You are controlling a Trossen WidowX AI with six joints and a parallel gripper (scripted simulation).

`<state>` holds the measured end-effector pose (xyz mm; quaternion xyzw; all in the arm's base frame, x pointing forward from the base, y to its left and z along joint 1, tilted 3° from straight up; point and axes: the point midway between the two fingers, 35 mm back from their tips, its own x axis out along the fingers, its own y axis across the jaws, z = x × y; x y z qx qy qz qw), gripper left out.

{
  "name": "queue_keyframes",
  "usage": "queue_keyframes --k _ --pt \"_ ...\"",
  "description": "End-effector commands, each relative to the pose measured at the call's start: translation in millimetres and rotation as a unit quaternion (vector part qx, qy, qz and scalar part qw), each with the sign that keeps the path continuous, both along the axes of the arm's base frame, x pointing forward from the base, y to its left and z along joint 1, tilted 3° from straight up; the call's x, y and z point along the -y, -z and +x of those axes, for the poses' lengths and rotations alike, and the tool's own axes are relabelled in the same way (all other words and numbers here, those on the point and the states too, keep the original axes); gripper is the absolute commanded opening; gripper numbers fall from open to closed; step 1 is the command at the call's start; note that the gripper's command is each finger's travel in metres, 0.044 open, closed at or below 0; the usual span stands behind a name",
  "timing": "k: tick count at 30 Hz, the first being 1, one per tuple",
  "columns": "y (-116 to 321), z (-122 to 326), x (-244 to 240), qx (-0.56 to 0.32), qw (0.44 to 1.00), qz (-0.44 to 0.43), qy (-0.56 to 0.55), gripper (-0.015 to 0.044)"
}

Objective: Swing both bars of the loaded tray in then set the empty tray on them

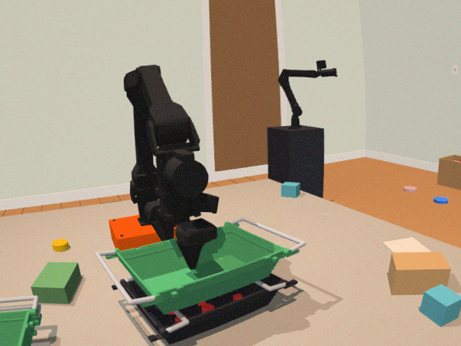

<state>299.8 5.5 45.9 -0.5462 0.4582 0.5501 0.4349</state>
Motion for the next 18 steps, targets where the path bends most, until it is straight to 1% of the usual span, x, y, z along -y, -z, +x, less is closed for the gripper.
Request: queue_keyframes --k 1,15,18 --pt "-15.3 5.0 -0.7 0.005 1.000 0.000 0.000 0.0440" --pt "-98.2 4.8 -2.9 0.005 1.000 -0.002 0.000 0.0440" --pt "-107.0 3.2 -3.1 0.005 1.000 -0.002 0.000 0.0440"
